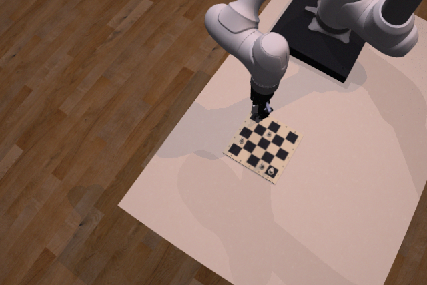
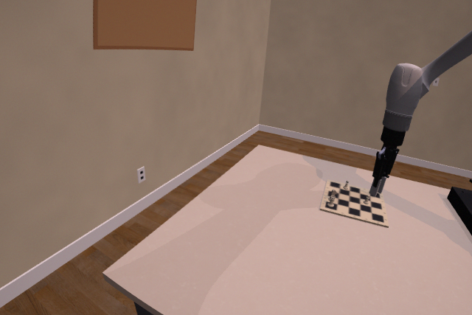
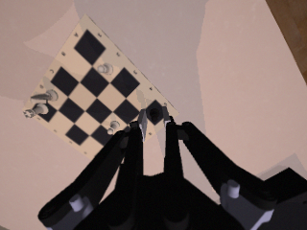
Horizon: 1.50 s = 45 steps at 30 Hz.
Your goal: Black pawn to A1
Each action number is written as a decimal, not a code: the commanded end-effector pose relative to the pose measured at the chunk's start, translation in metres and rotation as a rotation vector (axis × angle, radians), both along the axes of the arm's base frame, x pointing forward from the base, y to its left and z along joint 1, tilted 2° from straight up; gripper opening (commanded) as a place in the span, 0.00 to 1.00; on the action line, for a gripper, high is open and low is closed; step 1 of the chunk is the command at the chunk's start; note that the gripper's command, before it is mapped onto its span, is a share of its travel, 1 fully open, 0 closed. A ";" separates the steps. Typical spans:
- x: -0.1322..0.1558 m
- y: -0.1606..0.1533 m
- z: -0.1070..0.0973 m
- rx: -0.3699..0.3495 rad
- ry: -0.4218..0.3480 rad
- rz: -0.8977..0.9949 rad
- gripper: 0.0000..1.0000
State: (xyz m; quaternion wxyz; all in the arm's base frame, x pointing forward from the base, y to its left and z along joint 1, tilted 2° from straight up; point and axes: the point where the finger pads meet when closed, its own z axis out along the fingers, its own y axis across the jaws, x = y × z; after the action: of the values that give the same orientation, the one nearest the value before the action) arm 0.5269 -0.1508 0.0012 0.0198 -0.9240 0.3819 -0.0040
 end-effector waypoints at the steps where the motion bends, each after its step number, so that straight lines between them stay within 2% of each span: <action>1: 0.000 0.000 0.000 0.000 0.000 0.000 0.20; 26: 0.000 0.000 0.000 0.000 0.000 0.000 0.20; 27: 0.000 0.000 0.000 0.000 0.000 0.000 0.00; 45: 0.000 0.000 0.000 0.000 0.000 0.000 0.00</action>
State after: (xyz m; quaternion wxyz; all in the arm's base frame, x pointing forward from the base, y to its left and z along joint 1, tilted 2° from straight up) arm 0.5270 -0.1508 0.0013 0.0198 -0.9240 0.3819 -0.0041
